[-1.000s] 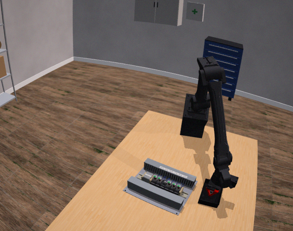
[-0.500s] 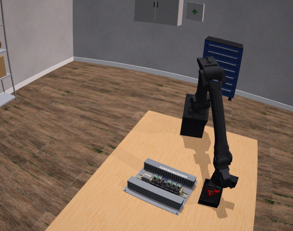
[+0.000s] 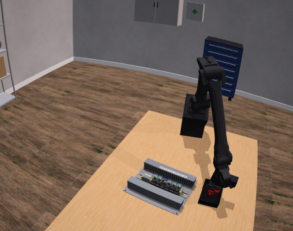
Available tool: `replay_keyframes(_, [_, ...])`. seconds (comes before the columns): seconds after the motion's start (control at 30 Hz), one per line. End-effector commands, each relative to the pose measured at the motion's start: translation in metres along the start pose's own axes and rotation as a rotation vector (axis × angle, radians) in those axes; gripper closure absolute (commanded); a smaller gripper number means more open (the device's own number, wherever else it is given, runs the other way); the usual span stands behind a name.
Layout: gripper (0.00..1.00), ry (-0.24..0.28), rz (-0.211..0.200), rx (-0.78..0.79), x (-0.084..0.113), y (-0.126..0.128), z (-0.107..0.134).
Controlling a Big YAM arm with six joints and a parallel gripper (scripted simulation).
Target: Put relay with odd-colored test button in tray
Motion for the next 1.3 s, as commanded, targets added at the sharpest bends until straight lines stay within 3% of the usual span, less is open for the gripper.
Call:
replay_keyframes(0.0, [0.41,-0.028,0.031,0.001,0.018,-0.010,-0.006])
replay_keyframes(1.27, [0.41,-0.025,0.022,-0.003,0.032,-0.005,-0.007])
Point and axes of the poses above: the point where the finger pads meet when closed, its own x axis back along the fingers, its own y axis across the jaws, z = x × y, the point moved 10 cm from there along x, back along the fingers, and after that the axes turned 2 degrees about x, right-handed, at the moved point
